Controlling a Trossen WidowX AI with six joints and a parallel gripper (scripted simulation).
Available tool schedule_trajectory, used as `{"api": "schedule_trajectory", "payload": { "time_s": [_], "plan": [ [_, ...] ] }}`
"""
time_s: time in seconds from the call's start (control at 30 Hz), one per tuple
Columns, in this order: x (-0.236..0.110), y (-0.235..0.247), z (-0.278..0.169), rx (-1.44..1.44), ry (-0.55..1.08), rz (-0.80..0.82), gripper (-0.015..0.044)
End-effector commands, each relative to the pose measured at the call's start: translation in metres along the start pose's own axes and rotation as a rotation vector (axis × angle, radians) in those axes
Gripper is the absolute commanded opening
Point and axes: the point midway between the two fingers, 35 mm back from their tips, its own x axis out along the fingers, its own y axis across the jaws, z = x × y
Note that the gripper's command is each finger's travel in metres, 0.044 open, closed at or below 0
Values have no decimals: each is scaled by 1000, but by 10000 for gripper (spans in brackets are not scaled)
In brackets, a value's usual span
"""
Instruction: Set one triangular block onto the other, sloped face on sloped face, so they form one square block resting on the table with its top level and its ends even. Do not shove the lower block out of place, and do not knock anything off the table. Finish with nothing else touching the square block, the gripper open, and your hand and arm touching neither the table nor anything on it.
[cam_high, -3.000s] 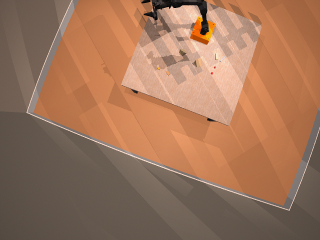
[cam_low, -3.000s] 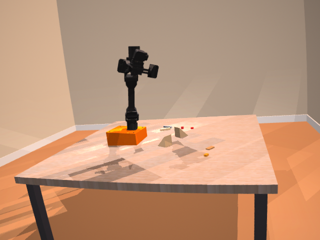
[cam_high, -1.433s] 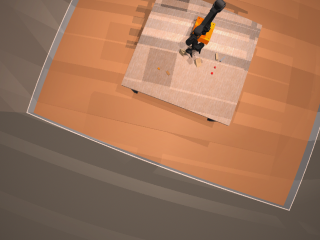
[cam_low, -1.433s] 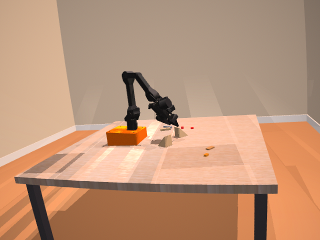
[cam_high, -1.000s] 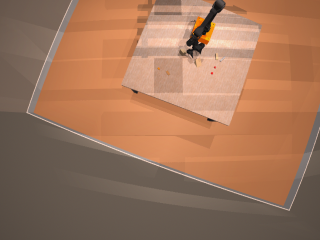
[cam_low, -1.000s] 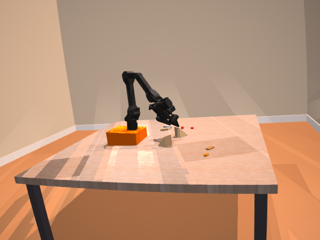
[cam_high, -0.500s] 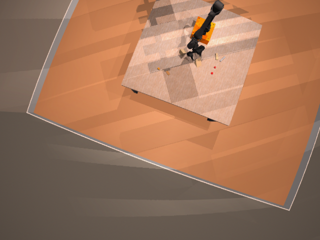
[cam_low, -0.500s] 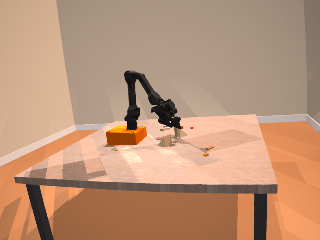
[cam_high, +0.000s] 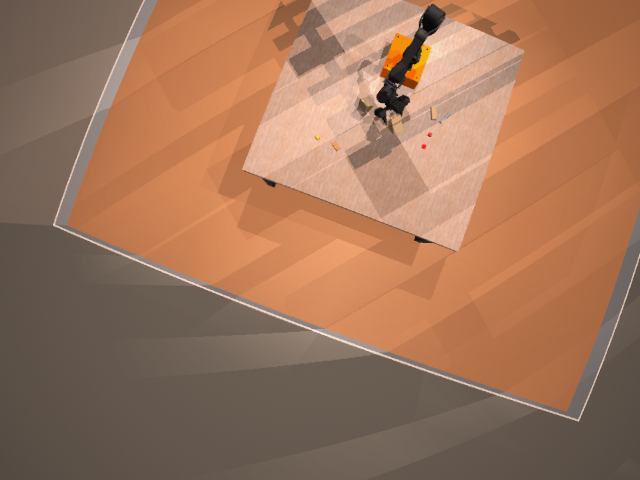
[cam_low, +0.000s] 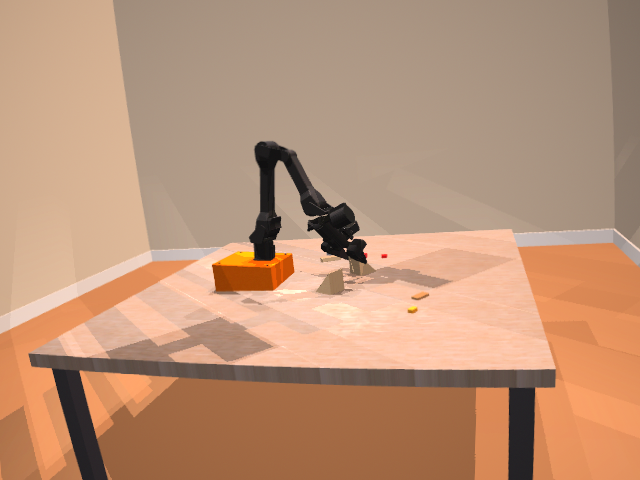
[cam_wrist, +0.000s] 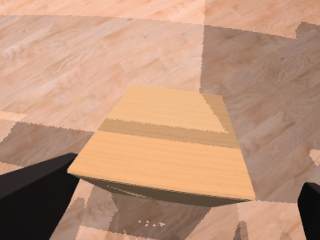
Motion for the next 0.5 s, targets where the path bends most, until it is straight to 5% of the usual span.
{"api": "schedule_trajectory", "payload": {
  "time_s": [0.0,0.47],
  "plan": [
    [8,4,-4,12,9,6,440],
    [30,9,-5,12,4,5,440]
  ]
}}
